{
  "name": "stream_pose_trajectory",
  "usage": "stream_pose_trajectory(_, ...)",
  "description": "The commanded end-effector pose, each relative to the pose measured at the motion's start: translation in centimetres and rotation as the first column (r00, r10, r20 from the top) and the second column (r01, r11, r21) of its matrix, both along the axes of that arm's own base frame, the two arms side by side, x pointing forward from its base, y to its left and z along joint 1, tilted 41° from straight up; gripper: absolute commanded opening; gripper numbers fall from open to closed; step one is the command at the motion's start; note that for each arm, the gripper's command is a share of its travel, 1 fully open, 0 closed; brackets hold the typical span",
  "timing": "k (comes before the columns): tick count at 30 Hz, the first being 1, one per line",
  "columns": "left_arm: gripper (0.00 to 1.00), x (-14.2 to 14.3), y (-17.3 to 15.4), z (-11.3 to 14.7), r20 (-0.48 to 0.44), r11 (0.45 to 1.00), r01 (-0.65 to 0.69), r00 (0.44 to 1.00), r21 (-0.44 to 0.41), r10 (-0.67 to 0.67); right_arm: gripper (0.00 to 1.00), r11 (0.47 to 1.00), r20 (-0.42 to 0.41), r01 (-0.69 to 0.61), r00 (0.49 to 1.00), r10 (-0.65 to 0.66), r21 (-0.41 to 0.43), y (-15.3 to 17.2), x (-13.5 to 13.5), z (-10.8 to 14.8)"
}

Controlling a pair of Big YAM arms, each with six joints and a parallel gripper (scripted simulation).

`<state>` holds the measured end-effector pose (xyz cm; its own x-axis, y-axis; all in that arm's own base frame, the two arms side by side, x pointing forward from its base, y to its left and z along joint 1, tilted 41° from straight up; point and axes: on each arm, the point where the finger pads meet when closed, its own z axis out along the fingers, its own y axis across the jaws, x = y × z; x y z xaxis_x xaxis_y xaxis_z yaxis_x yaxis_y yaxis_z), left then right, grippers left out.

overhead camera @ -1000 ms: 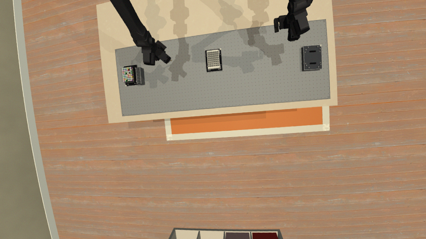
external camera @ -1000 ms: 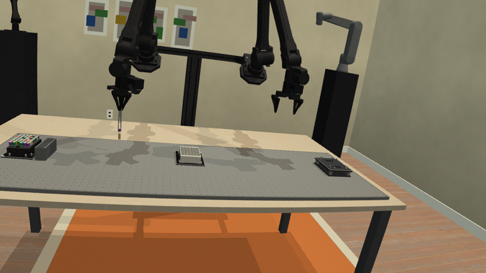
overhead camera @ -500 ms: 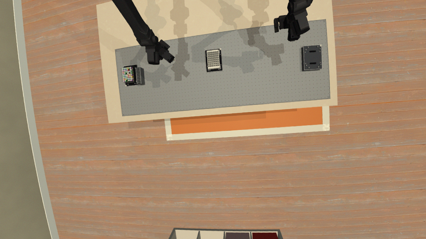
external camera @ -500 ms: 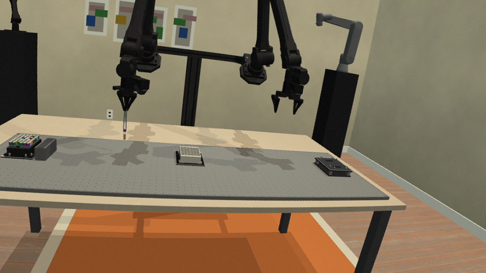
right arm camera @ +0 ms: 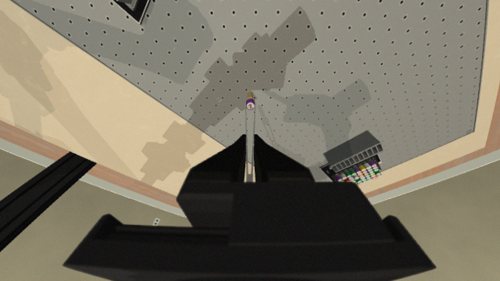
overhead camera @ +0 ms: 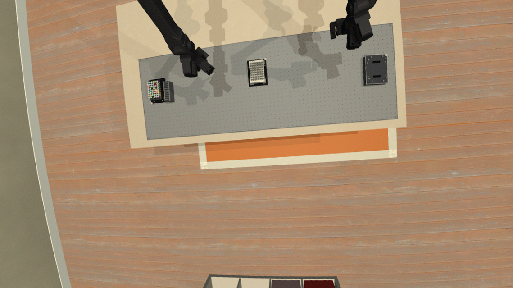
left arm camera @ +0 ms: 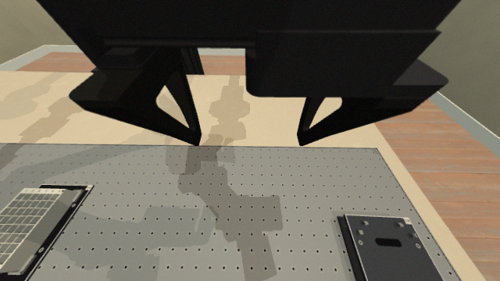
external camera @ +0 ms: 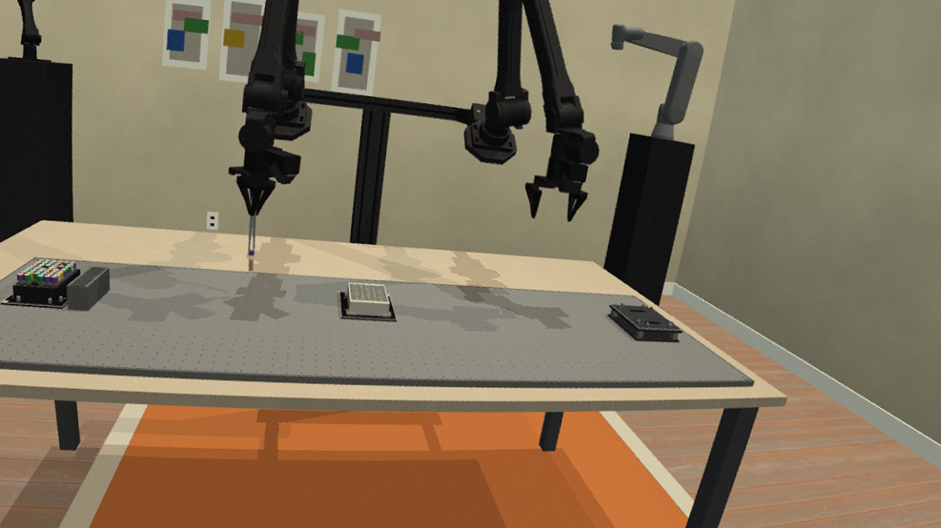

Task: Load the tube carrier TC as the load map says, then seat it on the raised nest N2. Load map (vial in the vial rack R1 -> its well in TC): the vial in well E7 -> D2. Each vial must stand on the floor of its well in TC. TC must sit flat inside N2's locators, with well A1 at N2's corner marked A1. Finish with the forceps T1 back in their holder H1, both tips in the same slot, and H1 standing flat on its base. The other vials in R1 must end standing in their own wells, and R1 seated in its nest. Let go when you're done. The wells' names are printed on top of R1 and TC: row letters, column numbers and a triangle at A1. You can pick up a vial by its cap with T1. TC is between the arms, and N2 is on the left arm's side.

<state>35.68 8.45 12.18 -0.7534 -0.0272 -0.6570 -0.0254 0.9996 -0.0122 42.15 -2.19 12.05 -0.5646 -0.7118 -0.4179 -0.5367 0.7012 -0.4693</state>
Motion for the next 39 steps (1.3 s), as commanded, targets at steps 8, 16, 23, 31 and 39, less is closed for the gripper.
stream_pose_trajectory(8, 1.0, 0.4, 0.2, 0.7, 0.016, 1.0, 0.009, 1.0, 0.013, -0.01, 0.09, 1.0, 0.032, 0.0, 0.999, 0.0, 0.012, 2.1, 0.0, 0.9)
stream_pose_trajectory(16, 1.0, 0.4, 0.2, 0.7, 0.016, 1.0, 0.009, 1.0, 0.013, -0.01, 0.09, 1.0, 0.028, 0.0, 1.0, 0.0, 0.013, 3.2, 0.0, 0.8)
stream_pose_trajectory(23, 1.0, 0.4, 0.2, 0.7, 0.016, 1.0, 0.009, 1.0, 0.013, -0.01, 0.09, 1.0, 0.012, 0.0, 1.0, 0.0, 0.012, 4.4, -0.1, 0.2)
stream_pose_trajectory(31, 1.0, 0.4, 0.2, 0.7, 0.016, 1.0, 0.009, 1.0, 0.013, -0.01, 0.09, 1.0, -0.005, 0.0, 1.0, 0.0, 0.01, 5.5, 0.1, -0.3)
stream_pose_trajectory(39, 1.0, 0.4, 0.2, 0.7, 0.016, 1.0, 0.009, 1.0, 0.013, -0.01, 0.09, 1.0, 0.003, -0.001, 1.0, 0.001, 0.012, 6.9, 0.5, 0.3)
